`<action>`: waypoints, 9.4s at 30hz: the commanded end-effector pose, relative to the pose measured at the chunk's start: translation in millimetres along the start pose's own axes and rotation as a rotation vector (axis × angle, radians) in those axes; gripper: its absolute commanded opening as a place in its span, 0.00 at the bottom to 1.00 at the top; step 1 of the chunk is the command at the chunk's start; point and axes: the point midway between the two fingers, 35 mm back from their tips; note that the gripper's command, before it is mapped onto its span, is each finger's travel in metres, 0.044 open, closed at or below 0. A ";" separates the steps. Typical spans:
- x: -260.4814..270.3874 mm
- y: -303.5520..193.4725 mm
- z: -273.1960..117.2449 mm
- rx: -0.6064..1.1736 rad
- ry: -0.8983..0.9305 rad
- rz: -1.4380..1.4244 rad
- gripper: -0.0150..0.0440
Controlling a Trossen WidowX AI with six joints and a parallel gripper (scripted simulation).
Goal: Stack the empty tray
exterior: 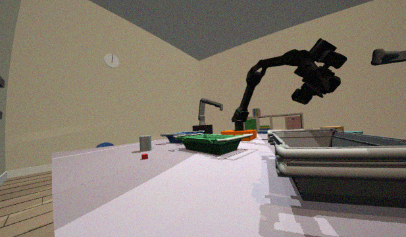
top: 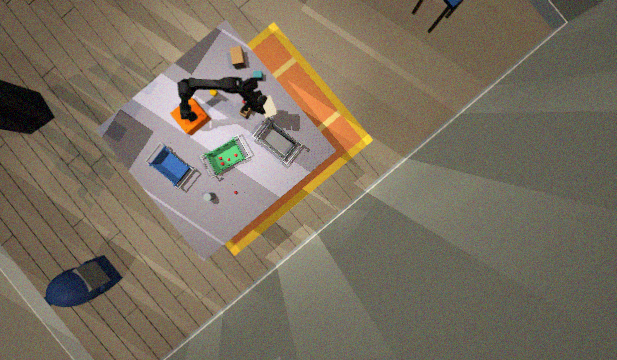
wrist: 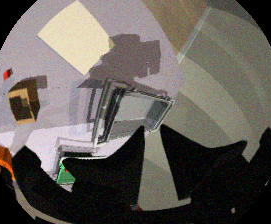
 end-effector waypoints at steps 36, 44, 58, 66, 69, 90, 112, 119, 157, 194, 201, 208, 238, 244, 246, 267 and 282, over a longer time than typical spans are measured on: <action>134.9 -224.7 76.9 -0.487 0.623 -0.677 0.41; 158.7 -217.2 101.3 -0.487 0.623 -0.677 0.41; 153.3 -234.5 82.7 -0.487 0.624 -0.678 0.41; 158.7 -253.5 72.3 -0.486 0.625 -0.678 0.41; 162.3 -259.3 70.7 -0.485 0.626 -0.678 0.41; 163.8 -285.3 50.9 -0.484 0.628 -0.679 0.41; 166.3 -285.5 53.9 -0.480 0.632 -0.681 0.41; 166.3 -285.5 53.9 -0.480 0.632 -0.681 0.41; 229.8 -444.8 5.2 0.411 0.759 1.459 0.41; 291.1 -485.0 -0.2 0.806 0.591 2.264 0.41; 313.5 -478.6 22.8 0.806 0.591 2.264 0.41; 321.6 -475.8 30.2 0.806 0.591 2.264 0.41; 273.5 -417.9 36.9 0.800 0.596 2.267 0.41; 267.2 -418.8 32.2 0.800 0.596 2.267 0.41; 260.0 -422.4 24.2 0.800 0.595 2.267 0.41; 249.1 -426.9 11.7 0.796 0.601 2.271 0.41; 249.1 -426.9 11.7 0.796 0.601 2.271 0.25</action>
Point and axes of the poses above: the point midway between the two fingers, 35 mm back from their tips, its own z axis out along the fingers, its own x axis across the jaws, y = z × x, and after that the axes turned 12 degrees about z, right-handed
